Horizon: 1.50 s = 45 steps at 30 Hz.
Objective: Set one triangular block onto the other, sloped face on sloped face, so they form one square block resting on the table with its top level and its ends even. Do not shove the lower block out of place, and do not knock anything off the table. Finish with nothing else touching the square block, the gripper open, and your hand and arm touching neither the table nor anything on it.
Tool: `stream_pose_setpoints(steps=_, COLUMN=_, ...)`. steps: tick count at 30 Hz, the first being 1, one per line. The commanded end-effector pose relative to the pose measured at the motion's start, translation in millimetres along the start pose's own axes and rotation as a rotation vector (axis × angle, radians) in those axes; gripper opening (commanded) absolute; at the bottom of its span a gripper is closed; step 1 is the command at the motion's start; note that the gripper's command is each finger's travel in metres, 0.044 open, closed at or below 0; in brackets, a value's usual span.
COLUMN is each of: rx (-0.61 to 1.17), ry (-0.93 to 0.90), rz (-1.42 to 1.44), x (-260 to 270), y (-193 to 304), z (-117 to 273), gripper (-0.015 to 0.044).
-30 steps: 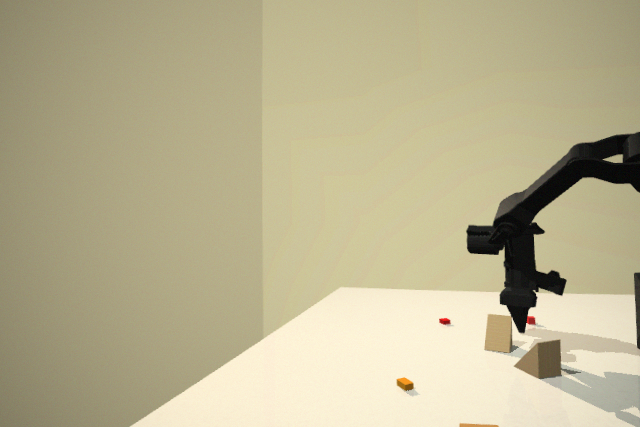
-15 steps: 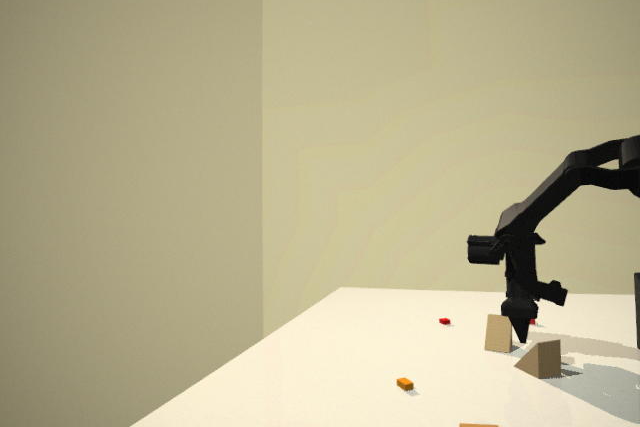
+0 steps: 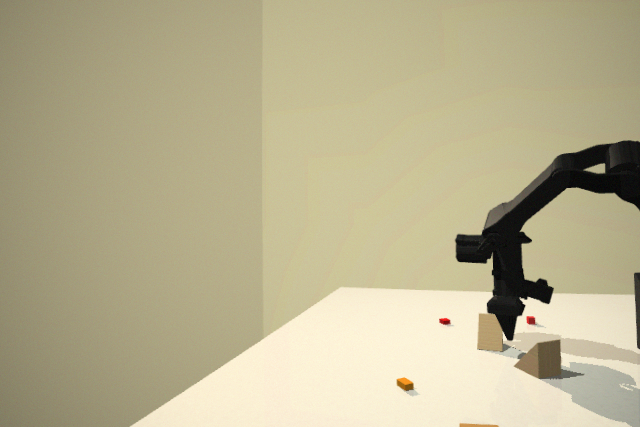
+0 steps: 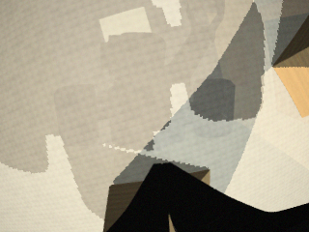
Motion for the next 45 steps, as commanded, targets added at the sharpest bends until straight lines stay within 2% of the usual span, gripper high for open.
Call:
stream_pose_setpoints(steps=1, rx=0.003, ry=0.001, rz=-0.002, x=0, y=5, z=10, gripper=0.0)
stream_pose_setpoints(steps=6, rx=0.0, ry=-0.004, rz=-0.001, x=1, y=-1, z=77, gripper=0.0)
stream_pose_setpoints(steps=9, rx=0.0, ry=-0.003, rz=0.0, x=1, y=-2, z=80, gripper=0.0)
stream_pose_setpoints(steps=17, rx=0.017, ry=0.009, rz=0.048, x=5, y=3, z=79, gripper=0.021)
stream_pose_setpoints(steps=26, rx=0.079, ry=0.185, rz=0.736, x=32, y=18, z=81, gripper=0.044)
stream_pose_setpoints(steps=36, rx=0.349, ry=0.275, rz=1.473, x=68, y=32, z=82, gripper=0.044)
stream_pose_setpoints(steps=45, rx=0.373, ry=0.274, rz=1.521, x=71, y=33, z=82, gripper=0.044)
Point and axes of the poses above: the point midway between the two fingers, 35 mm back from their tips, its own z axis back along the fingers, its own x axis across the jaws, y = z × x, the point moved 1 cm from there along z, back along the fingers, and after that the axes turned 9 degrees about z, right-handed, at the moved point
